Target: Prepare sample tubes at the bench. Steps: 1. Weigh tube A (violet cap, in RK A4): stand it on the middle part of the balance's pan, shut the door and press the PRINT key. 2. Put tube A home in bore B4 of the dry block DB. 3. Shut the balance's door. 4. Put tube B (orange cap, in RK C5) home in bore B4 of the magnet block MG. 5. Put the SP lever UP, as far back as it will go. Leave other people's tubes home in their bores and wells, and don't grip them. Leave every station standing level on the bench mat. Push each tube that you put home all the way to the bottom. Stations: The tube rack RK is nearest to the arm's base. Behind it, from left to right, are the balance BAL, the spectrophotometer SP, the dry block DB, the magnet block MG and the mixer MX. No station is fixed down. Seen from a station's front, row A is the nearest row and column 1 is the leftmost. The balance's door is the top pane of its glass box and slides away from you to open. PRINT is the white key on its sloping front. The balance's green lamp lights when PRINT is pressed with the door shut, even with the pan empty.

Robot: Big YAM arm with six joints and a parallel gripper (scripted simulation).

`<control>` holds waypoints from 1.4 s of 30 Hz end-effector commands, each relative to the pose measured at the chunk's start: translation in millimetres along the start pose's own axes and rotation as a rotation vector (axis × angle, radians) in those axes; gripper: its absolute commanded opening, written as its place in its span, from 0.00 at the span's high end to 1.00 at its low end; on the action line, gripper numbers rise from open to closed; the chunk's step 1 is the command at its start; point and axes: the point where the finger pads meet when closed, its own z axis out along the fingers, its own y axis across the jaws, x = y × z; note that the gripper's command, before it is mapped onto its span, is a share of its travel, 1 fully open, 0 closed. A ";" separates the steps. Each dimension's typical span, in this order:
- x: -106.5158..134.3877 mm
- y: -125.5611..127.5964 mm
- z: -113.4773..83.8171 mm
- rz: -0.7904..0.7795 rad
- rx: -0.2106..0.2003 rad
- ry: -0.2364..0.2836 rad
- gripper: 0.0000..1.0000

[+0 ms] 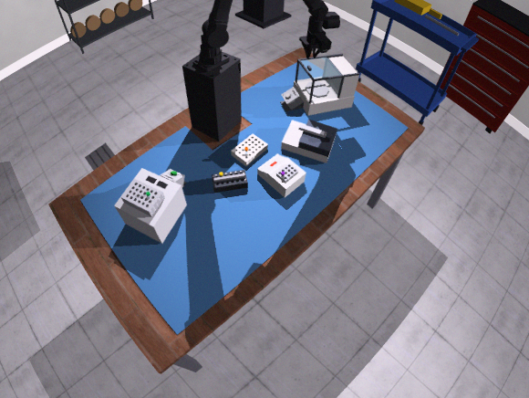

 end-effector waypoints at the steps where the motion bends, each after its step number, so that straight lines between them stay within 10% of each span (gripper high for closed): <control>1: -9.2 0.2 -4.0 -0.025 -0.031 -0.001 0.64; 42: -152.5 -242.2 117.1 -0.312 0.001 0.006 0.64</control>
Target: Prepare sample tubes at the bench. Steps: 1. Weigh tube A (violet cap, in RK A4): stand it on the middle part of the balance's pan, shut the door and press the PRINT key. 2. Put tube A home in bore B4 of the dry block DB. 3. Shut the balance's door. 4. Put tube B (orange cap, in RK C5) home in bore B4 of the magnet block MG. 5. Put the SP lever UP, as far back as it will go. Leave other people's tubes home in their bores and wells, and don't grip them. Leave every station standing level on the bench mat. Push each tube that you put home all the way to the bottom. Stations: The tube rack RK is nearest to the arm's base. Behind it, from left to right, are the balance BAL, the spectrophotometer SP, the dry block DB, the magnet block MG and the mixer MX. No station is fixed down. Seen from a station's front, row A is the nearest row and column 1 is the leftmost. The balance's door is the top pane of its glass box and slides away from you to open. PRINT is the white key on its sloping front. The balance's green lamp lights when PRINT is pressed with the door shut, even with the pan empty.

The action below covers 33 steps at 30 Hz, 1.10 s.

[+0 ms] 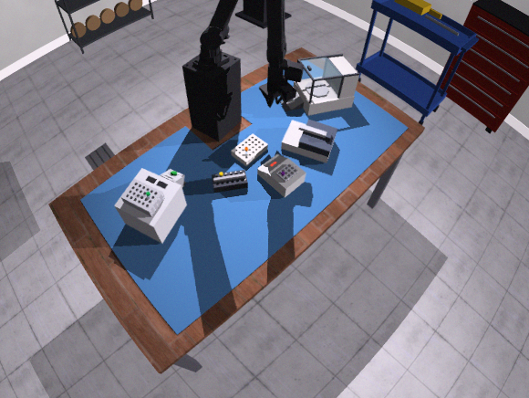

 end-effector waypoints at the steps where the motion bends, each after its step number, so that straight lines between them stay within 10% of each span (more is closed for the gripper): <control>1: -7.4 -29.0 16.4 -0.116 -0.002 0.008 0.64; 22: -62.2 -164.8 76.1 -0.272 -0.006 -0.004 0.64; 33: -59.5 -162.3 68.1 -0.294 -0.005 0.001 0.64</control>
